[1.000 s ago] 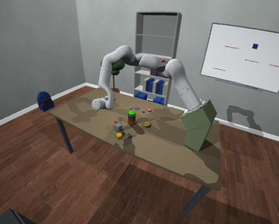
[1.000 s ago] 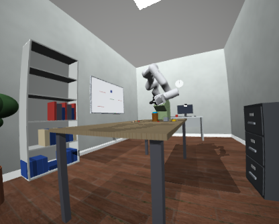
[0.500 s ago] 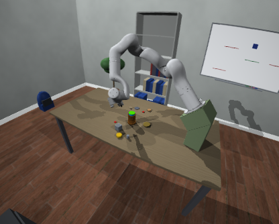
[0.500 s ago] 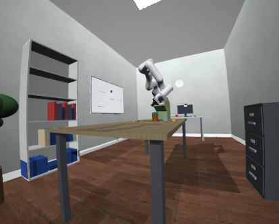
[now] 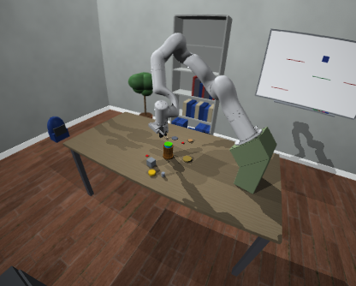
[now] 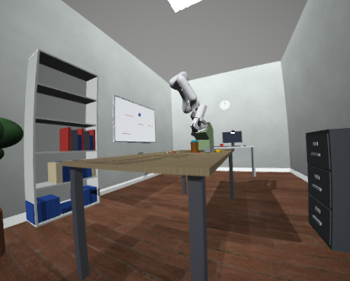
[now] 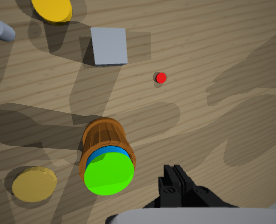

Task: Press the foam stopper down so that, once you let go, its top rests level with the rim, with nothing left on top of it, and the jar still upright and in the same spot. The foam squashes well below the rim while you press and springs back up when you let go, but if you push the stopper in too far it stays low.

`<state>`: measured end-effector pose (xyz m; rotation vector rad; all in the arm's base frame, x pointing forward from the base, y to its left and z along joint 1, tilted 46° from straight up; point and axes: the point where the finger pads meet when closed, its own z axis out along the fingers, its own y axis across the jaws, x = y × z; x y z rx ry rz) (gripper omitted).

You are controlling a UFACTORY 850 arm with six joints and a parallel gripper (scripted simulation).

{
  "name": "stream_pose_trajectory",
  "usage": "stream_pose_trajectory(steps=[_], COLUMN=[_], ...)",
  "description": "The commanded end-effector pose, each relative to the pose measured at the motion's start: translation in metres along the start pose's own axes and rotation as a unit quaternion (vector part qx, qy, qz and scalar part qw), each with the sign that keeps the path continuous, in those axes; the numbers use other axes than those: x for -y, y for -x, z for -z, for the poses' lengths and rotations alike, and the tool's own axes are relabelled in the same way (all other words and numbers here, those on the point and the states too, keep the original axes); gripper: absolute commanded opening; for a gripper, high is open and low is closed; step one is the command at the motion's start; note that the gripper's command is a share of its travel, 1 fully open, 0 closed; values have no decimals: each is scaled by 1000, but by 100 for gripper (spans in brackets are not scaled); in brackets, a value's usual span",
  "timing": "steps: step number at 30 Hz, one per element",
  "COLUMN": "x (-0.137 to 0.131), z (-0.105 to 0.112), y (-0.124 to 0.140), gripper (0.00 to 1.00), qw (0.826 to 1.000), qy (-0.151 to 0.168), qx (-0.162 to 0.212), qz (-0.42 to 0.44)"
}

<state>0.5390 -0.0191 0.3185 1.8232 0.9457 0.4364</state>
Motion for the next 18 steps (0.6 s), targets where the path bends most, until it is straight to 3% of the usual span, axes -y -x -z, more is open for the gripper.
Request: stream_pose_trajectory(steps=[1, 2, 5, 8, 12, 18], x=[15, 23, 23, 42, 53, 57], z=[-3, -3, -3, -5, -5, -5], y=[6, 9, 9, 15, 19, 21], gripper=[0, 0, 0, 0, 0, 0], qw=[997, 994, 994, 983, 974, 970], qy=[-44, -61, -61, -101, -123, -132], qx=[-51, -71, -71, -115, -140, -149], qz=[42, 61, 61, 104, 129, 139])
